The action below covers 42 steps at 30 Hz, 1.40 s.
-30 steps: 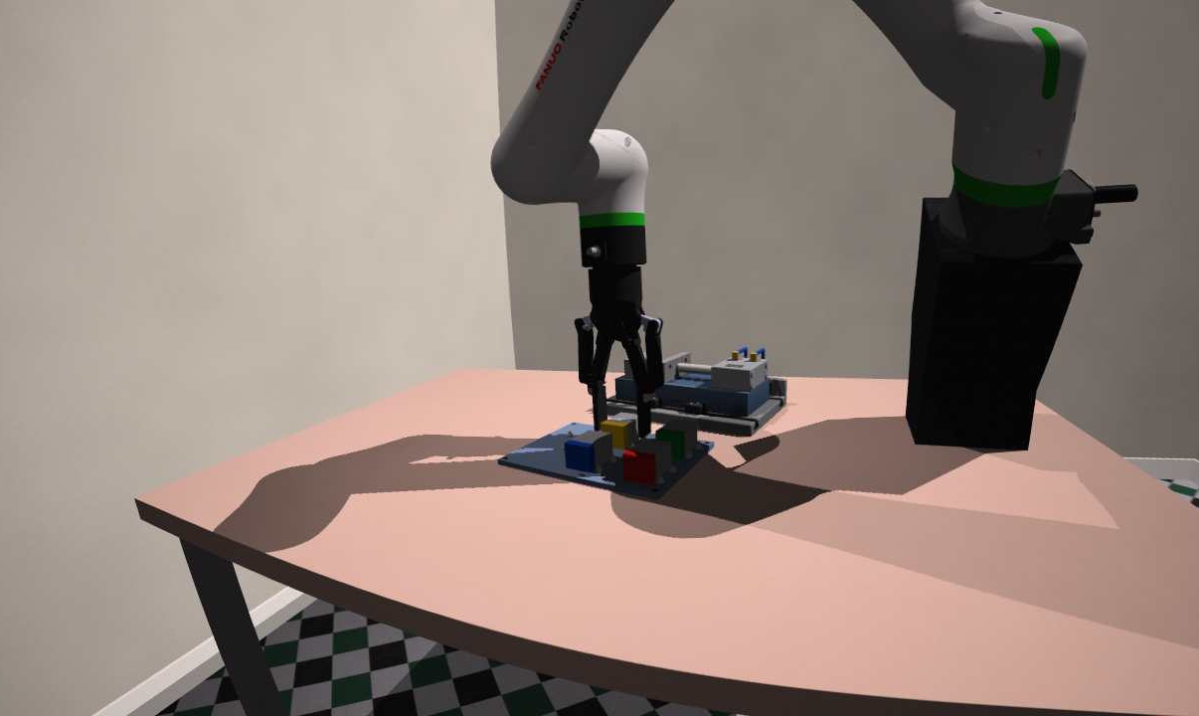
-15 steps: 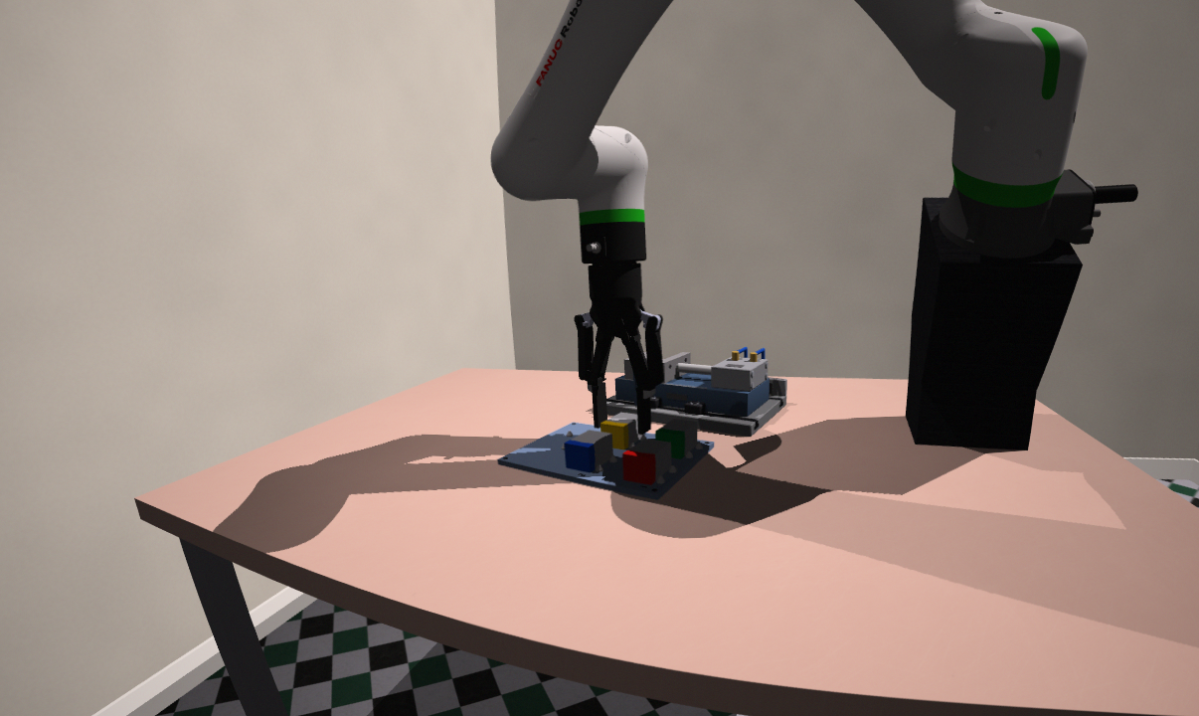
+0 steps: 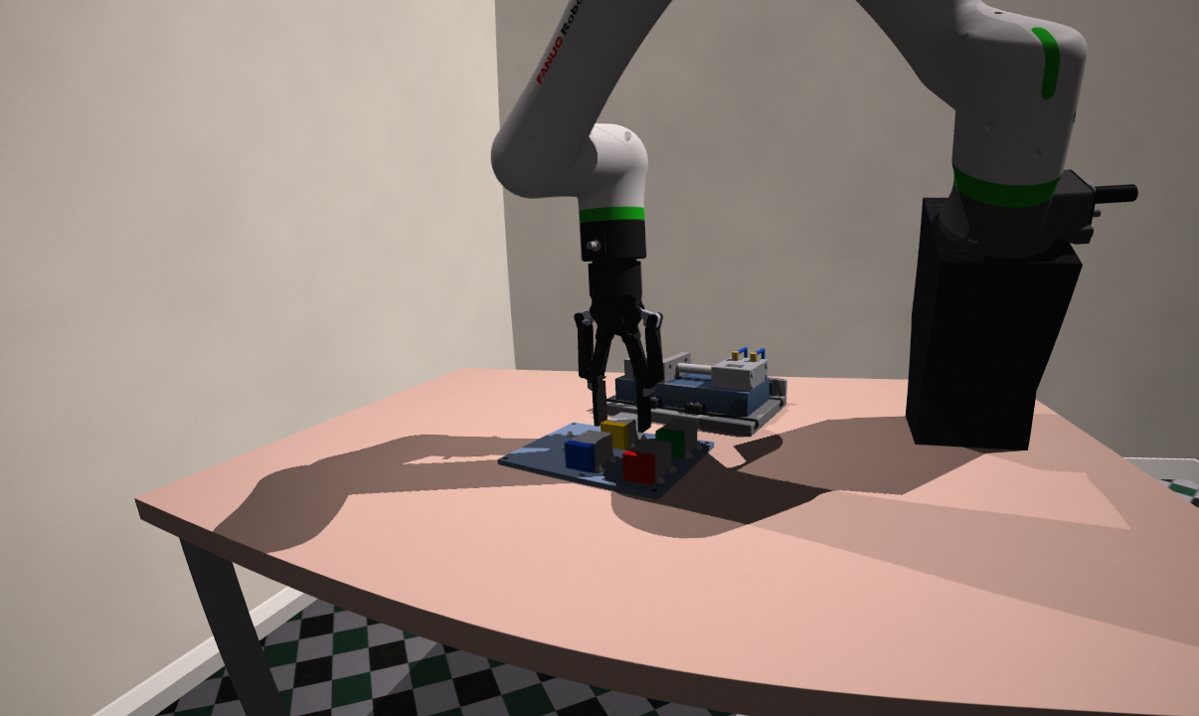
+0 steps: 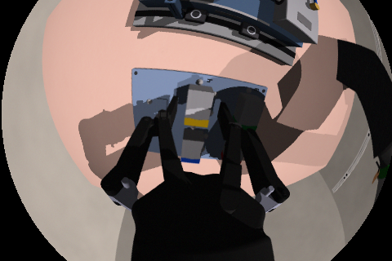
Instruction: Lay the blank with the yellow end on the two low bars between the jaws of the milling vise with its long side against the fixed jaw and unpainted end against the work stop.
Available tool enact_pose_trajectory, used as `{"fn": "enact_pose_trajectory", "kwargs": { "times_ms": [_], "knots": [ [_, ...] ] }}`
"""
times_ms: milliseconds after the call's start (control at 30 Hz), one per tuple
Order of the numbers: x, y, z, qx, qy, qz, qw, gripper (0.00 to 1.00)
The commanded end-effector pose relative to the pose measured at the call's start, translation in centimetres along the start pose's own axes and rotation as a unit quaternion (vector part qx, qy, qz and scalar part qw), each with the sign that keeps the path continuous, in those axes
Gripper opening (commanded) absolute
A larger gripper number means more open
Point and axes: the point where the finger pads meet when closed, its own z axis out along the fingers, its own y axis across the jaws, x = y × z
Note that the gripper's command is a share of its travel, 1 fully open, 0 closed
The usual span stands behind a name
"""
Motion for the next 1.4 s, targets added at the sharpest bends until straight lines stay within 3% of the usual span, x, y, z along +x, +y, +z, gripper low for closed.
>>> {"fn": "enact_pose_trajectory", "kwargs": {
  "times_ms": [0,1033,1067,1367],
  "knots": [
    [0.0,-0.08,-0.11,0.001,0.0,0.0,1.0,0.51],
    [0.01,-0.08,-0.04,0.001,0.0,0.0,1.0,0.51],
    [0.0,-0.08,-0.05,0.001,0.0,0.0,1.0,0.1],
    [0.0,-0.08,-0.05,0.001,0.0,0.0,1.0,0.1]
  ]
}}
